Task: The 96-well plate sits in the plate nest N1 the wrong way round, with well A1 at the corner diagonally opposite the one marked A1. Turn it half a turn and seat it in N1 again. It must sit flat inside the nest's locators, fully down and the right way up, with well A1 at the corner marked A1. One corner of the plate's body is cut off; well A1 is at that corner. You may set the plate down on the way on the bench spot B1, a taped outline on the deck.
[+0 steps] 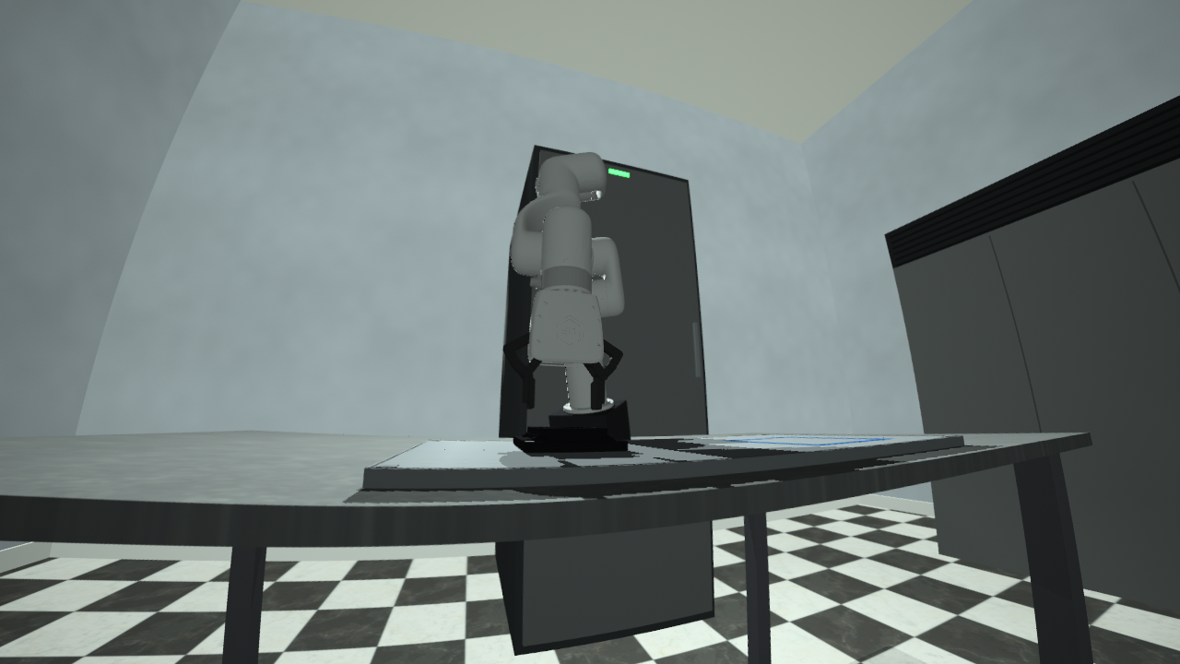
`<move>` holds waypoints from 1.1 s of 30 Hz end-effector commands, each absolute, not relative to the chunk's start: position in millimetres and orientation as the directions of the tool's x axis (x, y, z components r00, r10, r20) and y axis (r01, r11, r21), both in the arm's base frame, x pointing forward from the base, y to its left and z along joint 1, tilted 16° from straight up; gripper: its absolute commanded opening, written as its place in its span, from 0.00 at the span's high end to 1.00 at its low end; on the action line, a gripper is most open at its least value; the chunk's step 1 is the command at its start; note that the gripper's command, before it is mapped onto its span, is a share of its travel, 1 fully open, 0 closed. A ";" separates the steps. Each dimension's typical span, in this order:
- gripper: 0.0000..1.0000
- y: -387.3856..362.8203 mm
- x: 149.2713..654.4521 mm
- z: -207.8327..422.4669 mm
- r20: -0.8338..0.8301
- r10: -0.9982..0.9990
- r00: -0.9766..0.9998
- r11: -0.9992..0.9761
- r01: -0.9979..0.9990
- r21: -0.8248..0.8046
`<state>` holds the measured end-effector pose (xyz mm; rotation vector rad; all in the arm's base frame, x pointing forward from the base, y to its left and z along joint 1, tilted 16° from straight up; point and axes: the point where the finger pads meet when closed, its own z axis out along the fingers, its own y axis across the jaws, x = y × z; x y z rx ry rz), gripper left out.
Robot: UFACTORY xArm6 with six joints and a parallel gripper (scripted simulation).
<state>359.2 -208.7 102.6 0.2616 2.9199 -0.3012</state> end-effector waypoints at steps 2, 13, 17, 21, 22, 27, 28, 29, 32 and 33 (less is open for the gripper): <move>0.00 -211.2 361.9 95.1 -0.213 0.154 -0.965 0.963 0.194 -0.185; 0.00 -211.3 362.0 94.5 -0.213 0.154 -0.965 0.963 0.194 -0.185; 0.00 -211.3 362.0 94.5 -0.213 0.154 -0.965 0.963 0.194 -0.185; 0.00 -211.9 362.5 91.9 -0.213 0.154 -0.965 0.963 0.194 -0.185; 0.00 -212.1 362.6 91.3 -0.213 0.154 -0.965 0.963 0.194 -0.185; 0.00 -212.5 363.0 89.3 -0.213 0.154 -0.965 0.963 0.194 -0.185; 0.00 -212.7 363.1 88.7 -0.213 0.154 -0.965 0.963 0.194 -0.185; 0.00 -212.8 363.2 88.0 -0.213 0.154 -0.965 0.963 0.194 -0.185; 0.00 -213.2 363.5 86.1 -0.213 0.154 -0.965 0.963 0.194 -0.185; 0.00 -213.4 363.7 85.5 -0.213 0.154 -0.965 0.963 0.194 -0.185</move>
